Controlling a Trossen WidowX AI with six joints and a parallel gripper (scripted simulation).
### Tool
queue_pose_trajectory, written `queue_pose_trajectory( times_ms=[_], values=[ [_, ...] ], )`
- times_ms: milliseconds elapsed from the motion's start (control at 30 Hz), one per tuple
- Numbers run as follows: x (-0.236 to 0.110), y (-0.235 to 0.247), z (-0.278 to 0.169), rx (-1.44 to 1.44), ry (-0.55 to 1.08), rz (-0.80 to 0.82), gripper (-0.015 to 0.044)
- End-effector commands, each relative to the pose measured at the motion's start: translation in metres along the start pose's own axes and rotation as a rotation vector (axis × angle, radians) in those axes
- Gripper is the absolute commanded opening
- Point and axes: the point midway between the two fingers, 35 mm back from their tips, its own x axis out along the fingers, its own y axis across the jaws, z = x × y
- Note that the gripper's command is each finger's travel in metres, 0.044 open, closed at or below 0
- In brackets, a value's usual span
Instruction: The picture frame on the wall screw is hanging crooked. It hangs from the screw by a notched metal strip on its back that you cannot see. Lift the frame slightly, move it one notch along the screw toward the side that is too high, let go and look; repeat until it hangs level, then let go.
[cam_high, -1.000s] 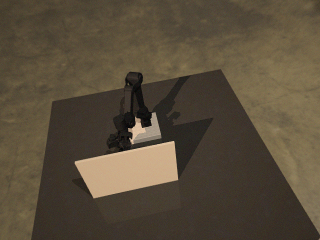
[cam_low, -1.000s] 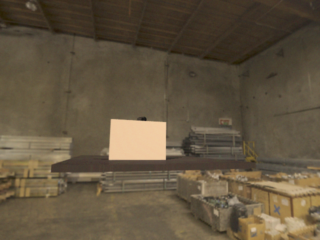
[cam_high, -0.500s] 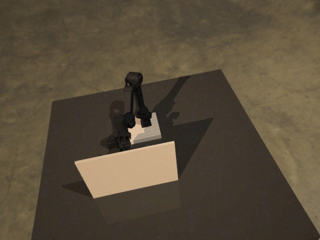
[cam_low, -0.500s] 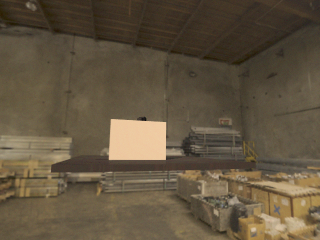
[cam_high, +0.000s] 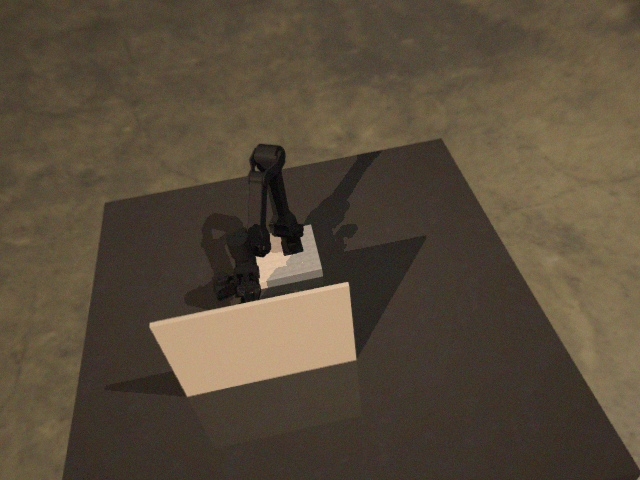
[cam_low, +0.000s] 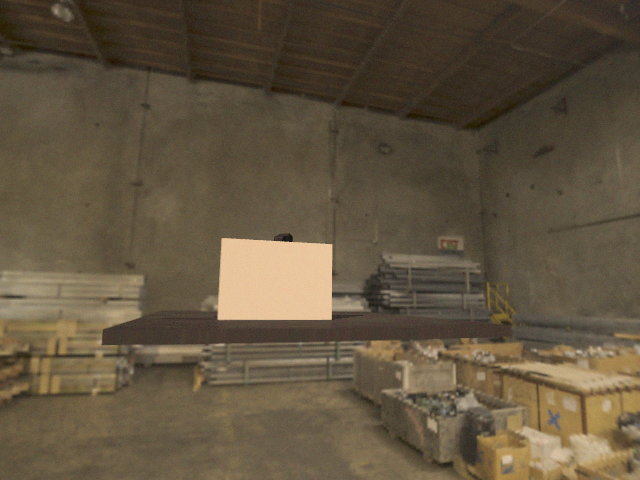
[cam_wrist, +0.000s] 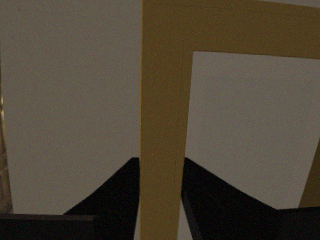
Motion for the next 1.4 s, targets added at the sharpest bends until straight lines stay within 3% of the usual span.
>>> queue_pose_trajectory(
  times_ms=[0,667,1000,1167,1367],
  values=[
    [0.000,0.000,0.000,0.022,0.001,0.000,0.0000],
    [0.000,-0.002,0.000,0.127,0.001,0.000,0.0000],
    [0.000,-0.001,0.000,0.109,0.000,0.000,0.0260],
    [-0.008,0.000,0.002,0.086,0.000,-0.001,0.0260],
    [-0.075,0.001,0.005,-0.126,0.005,-0.008,0.0260]
  ],
)
